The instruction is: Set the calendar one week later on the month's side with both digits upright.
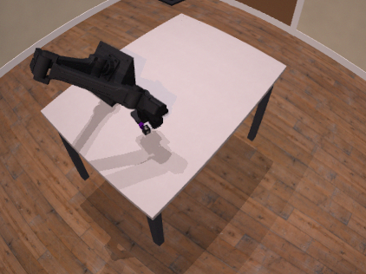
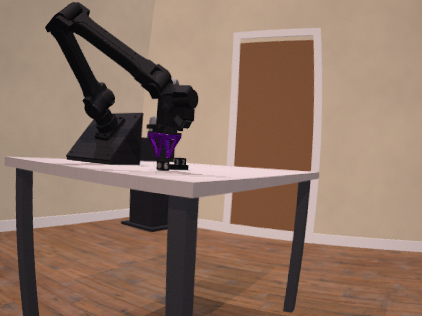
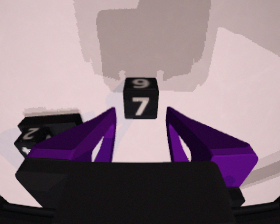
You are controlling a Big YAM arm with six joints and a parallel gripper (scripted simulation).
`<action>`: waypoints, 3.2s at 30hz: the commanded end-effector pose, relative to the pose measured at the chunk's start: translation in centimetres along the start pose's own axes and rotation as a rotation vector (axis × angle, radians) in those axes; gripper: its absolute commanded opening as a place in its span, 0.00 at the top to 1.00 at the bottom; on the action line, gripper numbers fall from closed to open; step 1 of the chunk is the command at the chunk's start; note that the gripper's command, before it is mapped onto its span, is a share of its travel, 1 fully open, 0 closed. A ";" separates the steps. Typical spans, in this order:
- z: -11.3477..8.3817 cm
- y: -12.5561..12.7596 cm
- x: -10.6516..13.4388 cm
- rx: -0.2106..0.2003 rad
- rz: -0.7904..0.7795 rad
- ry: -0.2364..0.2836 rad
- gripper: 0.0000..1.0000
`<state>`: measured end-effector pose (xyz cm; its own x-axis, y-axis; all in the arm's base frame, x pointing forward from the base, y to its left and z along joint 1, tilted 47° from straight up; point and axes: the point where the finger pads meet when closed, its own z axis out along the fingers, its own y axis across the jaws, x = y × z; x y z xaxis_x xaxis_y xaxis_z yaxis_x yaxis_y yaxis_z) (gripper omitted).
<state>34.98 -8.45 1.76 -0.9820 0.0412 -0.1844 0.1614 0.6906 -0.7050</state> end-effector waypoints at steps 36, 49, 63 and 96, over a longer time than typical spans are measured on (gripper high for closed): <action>3.0 0.3 -0.1 0.000 -0.012 -0.004 0.56; 3.0 0.3 -0.1 0.000 -0.012 -0.004 0.56; 3.0 0.3 -0.1 0.000 -0.012 -0.004 0.56; 3.0 0.3 -0.1 0.000 -0.012 -0.004 0.75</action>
<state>35.52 -10.44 -0.01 -0.9810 0.0413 -0.1894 0.1652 0.6889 -0.7058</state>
